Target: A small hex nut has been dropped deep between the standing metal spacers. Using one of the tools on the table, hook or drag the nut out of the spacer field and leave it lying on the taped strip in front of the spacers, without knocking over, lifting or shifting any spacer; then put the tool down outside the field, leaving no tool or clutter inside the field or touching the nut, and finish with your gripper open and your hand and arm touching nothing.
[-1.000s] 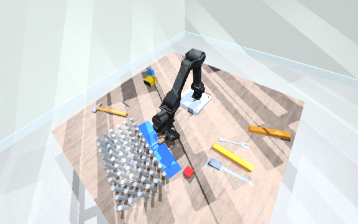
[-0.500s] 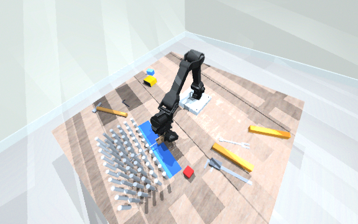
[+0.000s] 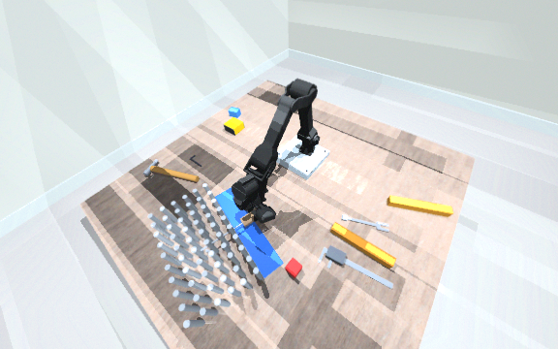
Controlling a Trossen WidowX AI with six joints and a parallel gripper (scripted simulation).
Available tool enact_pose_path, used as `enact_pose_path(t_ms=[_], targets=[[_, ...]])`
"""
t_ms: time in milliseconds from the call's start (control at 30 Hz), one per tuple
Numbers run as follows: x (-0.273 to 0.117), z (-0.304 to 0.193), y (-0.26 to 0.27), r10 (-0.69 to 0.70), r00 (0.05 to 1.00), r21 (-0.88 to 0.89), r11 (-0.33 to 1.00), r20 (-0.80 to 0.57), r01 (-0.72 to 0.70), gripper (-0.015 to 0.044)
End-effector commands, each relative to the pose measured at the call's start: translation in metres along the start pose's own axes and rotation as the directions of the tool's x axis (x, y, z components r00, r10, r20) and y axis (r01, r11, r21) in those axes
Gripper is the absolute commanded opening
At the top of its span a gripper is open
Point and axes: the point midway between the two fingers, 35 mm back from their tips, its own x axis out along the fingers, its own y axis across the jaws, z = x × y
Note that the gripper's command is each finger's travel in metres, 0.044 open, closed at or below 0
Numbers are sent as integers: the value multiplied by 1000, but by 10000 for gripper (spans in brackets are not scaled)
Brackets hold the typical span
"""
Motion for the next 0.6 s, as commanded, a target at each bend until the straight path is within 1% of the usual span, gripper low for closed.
enact_pose_path(t_ms=[0, 567], targets=[[-1, 7, 2, 8, 1000, -4, 1000, 13, -8, 0], [6, 6, 1, 8, 1000, -4, 1000, 13, -8, 0]])
